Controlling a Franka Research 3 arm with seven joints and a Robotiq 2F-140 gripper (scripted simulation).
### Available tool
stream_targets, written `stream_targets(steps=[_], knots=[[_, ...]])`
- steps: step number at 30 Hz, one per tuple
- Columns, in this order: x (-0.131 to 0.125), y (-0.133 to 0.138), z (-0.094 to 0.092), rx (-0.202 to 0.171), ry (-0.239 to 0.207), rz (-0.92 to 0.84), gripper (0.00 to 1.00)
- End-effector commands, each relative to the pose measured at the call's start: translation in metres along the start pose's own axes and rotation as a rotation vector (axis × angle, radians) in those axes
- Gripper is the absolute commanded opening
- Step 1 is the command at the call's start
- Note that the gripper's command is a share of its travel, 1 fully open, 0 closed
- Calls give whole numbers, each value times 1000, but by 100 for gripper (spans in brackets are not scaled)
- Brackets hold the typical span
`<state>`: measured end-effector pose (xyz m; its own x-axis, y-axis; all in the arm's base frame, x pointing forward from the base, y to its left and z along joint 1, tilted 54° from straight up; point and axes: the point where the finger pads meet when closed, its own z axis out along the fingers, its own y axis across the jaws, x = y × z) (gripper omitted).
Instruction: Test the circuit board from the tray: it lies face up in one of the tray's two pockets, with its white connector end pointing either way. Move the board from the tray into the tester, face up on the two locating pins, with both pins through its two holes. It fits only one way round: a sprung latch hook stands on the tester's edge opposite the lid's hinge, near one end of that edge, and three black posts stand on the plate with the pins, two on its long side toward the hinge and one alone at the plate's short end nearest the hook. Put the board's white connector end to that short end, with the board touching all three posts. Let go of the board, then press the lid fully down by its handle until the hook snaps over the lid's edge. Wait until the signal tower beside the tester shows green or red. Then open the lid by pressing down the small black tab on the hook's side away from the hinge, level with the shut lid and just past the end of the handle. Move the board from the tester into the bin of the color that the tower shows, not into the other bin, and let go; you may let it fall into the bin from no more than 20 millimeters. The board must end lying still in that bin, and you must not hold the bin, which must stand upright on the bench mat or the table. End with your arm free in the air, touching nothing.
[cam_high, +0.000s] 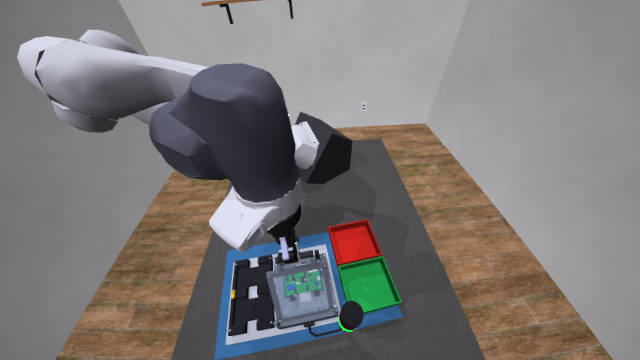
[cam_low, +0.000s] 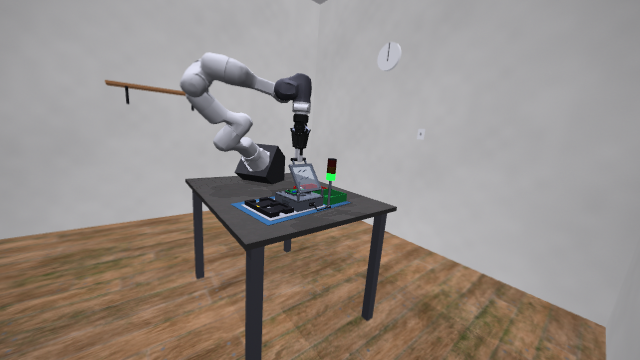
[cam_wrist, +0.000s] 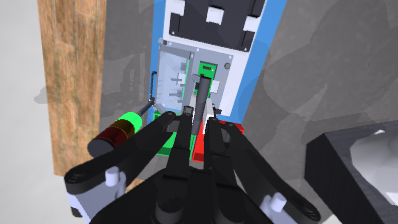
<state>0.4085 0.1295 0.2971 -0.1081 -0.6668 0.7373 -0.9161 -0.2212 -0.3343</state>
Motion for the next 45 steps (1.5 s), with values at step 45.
stream_targets(steps=[45], knots=[[0,-44,-25,2,-1,2,0]])
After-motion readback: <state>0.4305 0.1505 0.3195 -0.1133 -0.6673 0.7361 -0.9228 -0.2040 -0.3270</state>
